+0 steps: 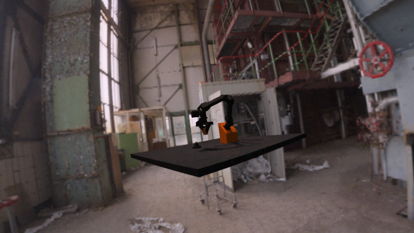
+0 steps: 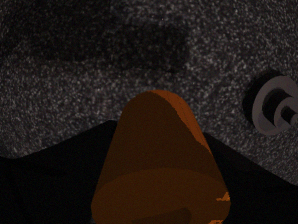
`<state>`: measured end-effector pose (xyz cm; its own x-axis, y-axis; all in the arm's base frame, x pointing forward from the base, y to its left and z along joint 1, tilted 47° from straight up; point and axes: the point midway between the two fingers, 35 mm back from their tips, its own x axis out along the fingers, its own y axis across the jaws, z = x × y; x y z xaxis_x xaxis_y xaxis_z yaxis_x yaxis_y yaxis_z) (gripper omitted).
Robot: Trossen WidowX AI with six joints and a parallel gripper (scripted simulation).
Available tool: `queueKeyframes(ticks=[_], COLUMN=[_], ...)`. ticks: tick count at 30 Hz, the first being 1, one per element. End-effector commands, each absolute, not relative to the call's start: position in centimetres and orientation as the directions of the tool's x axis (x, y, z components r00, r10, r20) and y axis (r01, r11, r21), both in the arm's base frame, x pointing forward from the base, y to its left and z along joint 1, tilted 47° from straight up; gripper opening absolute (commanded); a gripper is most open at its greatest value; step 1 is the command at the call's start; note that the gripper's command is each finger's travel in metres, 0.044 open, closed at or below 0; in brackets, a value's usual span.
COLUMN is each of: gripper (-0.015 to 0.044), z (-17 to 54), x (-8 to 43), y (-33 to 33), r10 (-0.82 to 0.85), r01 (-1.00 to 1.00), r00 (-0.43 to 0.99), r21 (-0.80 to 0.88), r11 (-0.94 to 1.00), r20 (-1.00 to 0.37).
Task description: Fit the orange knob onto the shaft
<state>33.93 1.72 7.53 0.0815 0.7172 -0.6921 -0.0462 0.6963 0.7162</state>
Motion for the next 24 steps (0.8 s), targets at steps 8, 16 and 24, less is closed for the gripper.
queueKeyframes(ticks=[8, 16, 24], gripper=[0.0, 0.0, 0.0], z=[4.9, 2.7, 0.5], x=[34.9, 35.2, 35.3], y=[-0.5, -1.9, -3.2], r10=[0.709, 0.709, 0.709], r01=[-0.055, -0.055, -0.056], r00=[0.093, 0.093, 0.093], r21=[0.708, 0.707, 0.707], r11=[0.704, 0.705, 0.705], r20=[-0.699, -0.699, -0.699])
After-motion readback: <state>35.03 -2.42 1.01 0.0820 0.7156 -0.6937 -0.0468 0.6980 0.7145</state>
